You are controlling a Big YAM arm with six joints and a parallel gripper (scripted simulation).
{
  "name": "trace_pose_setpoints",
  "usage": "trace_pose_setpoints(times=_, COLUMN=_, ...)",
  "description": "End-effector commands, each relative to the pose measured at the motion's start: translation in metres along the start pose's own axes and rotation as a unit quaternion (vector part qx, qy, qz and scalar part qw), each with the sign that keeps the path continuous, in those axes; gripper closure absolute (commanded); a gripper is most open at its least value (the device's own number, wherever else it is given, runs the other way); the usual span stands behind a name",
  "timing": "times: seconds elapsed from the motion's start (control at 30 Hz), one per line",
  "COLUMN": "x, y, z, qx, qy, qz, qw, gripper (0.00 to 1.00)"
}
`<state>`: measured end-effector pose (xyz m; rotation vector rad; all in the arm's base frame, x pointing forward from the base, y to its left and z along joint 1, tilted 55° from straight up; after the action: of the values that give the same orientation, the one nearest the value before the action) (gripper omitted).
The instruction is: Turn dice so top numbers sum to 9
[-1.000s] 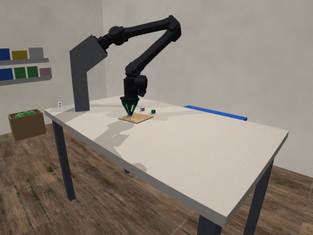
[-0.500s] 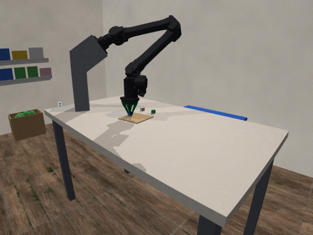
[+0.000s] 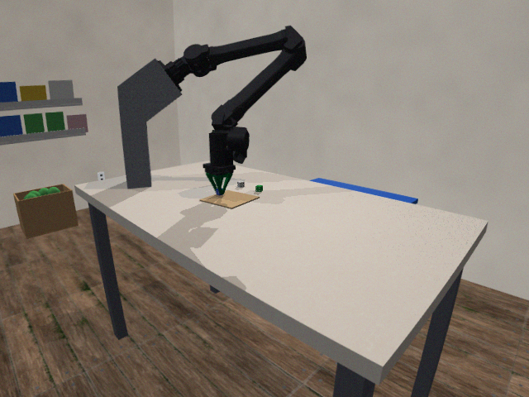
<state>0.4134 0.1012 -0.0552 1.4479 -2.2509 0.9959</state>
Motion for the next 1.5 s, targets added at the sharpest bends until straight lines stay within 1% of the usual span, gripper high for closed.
trace_pose_setpoints(times=0.0, x=-0.003, y=0.006, z=-0.002, qx=-0.001, qy=-0.001, qz=-0.005, qw=1.0, gripper=0.85)
trace_pose_setpoints(times=0.27, x=-0.003, y=0.006, z=-0.002, qx=-0.001, qy=-0.001, qz=-0.005, qw=1.0, gripper=0.85)
trace_pose_setpoints(times=0.3, x=-0.003, y=0.006, z=-0.002, qx=-0.001, qy=-0.001, qz=-0.005, qw=1.0, gripper=0.81)
trace_pose_setpoints(times=0.37, x=-0.003, y=0.006, z=-0.002, qx=-0.001, qy=-0.001, qz=-0.005, qw=1.0, gripper=0.81)
trace_pose_setpoints(times=0.4, x=-0.003, y=0.006, z=-0.002, qx=-0.001, qy=-0.001, qz=-0.005, qw=1.0, gripper=0.77)
trace_pose_setpoints(times=0.53, x=-0.003, y=0.006, z=-0.002, qx=-0.001, qy=-0.001, qz=-0.005, qw=1.0, gripper=0.77)
trace_pose_setpoints(times=0.57, x=-0.003, y=0.006, z=-0.002, qx=-0.001, qy=-0.001, qz=-0.005, qw=1.0, gripper=0.74)
trace_pose_setpoints(times=0.63, x=-0.003, y=0.006, z=-0.002, qx=-0.001, qy=-0.001, qz=-0.005, qw=1.0, gripper=0.74)
trace_pose_setpoints(times=0.67, x=-0.003, y=0.006, z=-0.002, qx=-0.001, qy=-0.001, qz=-0.005, qw=1.0, gripper=0.7)
trace_pose_setpoints(times=0.73, x=-0.003, y=0.006, z=-0.002, qx=-0.001, qy=-0.001, qz=-0.005, qw=1.0, gripper=0.7)
trace_pose_setpoints(times=0.77, x=-0.003, y=0.006, z=-0.002, qx=-0.001, qy=-0.001, qz=-0.005, qw=1.0, gripper=0.66)
trace_pose_setpoints(times=1.13, x=-0.003, y=0.006, z=-0.002, qx=-0.001, qy=-0.001, qz=-0.005, qw=1.0, gripper=0.66)
trace_pose_setpoints(times=1.2, x=0.003, y=0.005, z=-0.001, qx=-0.002, qy=0.0, qz=-0.004, qw=1.0, gripper=0.66)
trace_pose_setpoints(times=1.27, x=0.016, y=0.005, z=0.003, qx=-0.007, qy=0.006, qz=0.0, qw=1.0, gripper=0.66)
trace_pose_setpoints(times=1.37, x=0.024, y=0.005, z=0.004, qx=-0.007, qy=0.006, qz=0.001, qw=1.0, gripper=0.66)
trace_pose_setpoints(times=1.47, x=0.037, y=0.005, z=0.003, qx=-0.007, qy=0.006, qz=0.001, qw=1.0, gripper=0.66)
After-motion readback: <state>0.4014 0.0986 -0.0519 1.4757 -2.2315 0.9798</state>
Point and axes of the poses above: the point where the finger pads meet when closed, its own x axis back along the fingers, its own y axis across the jaws, z = x × y, the point moved 10 cm from there along x, back along the fingers, and after that the axes turned 4 degrees about x, right-handed, at the moved point
